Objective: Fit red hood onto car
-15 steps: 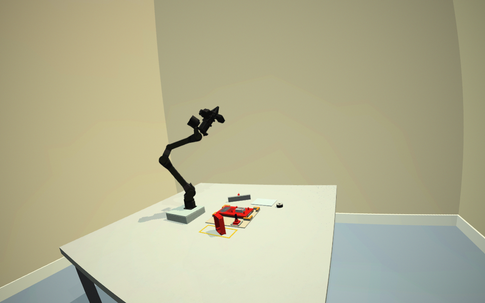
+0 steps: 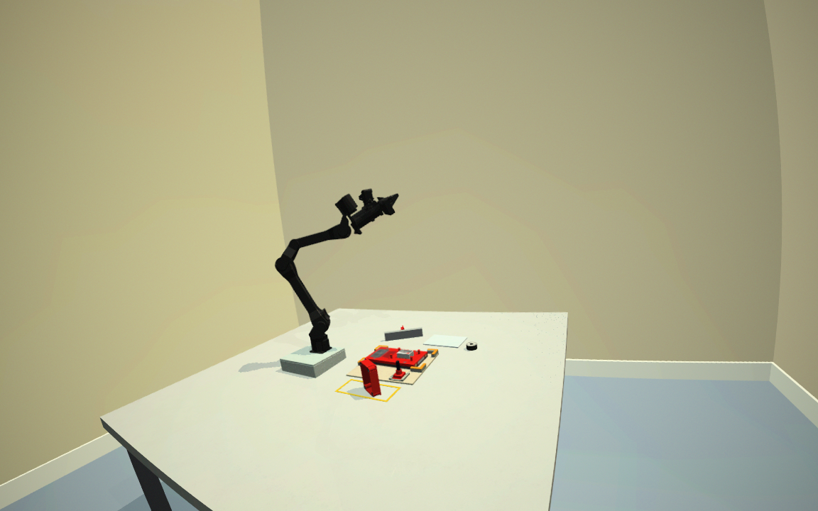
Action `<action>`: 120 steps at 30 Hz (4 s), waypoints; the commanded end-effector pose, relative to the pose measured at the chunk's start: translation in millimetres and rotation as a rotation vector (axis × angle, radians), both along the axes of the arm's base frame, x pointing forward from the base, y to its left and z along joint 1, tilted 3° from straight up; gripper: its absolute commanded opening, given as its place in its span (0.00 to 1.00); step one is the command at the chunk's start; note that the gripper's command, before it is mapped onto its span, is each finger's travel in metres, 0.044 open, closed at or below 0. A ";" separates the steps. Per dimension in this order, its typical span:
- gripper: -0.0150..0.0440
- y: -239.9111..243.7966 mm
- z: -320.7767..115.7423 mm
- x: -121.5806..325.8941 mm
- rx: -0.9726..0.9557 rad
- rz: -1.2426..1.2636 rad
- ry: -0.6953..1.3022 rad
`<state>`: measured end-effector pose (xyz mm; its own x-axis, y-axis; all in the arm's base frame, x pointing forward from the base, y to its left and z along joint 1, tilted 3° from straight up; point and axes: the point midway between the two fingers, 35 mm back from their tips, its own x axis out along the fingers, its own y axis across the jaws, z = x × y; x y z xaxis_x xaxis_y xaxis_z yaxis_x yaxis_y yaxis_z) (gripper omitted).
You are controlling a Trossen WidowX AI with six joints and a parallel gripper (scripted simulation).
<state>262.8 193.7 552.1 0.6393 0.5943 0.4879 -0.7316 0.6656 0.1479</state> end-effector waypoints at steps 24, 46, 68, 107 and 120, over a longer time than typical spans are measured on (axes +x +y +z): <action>0.25 -125.1 -227.5 169.5 -1.462 -0.481 0.142; 0.25 -284.2 -408.1 112.8 -2.365 0.688 -0.145; 0.25 -310.5 -438.2 75.8 -2.266 1.070 -0.385; 0.25 -324.8 -479.8 67.6 -2.267 1.072 -0.384; 0.25 -334.7 -480.4 61.4 -2.268 1.073 -0.383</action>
<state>325.9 -137.6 71.8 0.0302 0.0430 -0.9986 -0.5749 -0.8165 -0.0525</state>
